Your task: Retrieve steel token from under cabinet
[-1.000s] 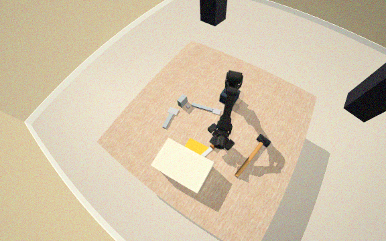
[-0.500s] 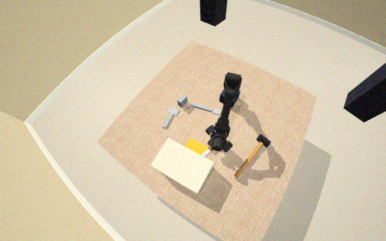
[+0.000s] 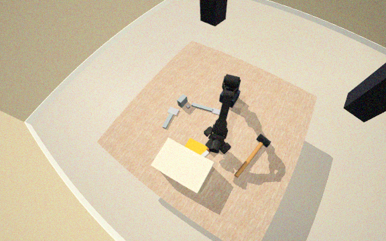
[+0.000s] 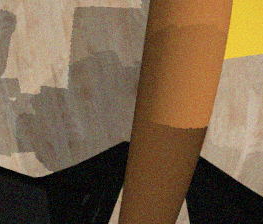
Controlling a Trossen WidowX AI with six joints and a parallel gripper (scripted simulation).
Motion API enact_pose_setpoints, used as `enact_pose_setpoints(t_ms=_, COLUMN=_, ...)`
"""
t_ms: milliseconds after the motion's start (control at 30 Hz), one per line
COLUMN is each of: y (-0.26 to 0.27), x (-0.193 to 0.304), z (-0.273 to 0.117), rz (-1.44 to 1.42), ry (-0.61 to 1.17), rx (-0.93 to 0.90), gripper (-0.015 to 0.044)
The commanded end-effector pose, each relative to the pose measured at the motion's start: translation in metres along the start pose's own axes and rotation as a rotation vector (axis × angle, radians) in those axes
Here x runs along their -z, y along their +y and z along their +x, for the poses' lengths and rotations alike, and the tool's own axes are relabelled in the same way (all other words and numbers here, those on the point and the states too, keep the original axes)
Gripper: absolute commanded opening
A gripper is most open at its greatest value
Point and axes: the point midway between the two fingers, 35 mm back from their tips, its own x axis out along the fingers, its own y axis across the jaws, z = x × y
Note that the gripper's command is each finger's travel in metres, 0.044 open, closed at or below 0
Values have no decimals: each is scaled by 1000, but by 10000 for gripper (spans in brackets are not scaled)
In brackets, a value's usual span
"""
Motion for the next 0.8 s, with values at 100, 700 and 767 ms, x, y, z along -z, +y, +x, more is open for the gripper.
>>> enact_pose_setpoints(t_ms=100, y=-1, x=-10, z=0, rz=-1, ry=-3, rx=-2, gripper=0)
enact_pose_setpoints(t_ms=700, y=-8, x=-10, z=2, rz=-1, ry=-3, rx=-2, gripper=0)
enact_pose_setpoints(t_ms=767, y=-12, x=-10, z=3, rz=-1, ry=-3, rx=-1, gripper=0)
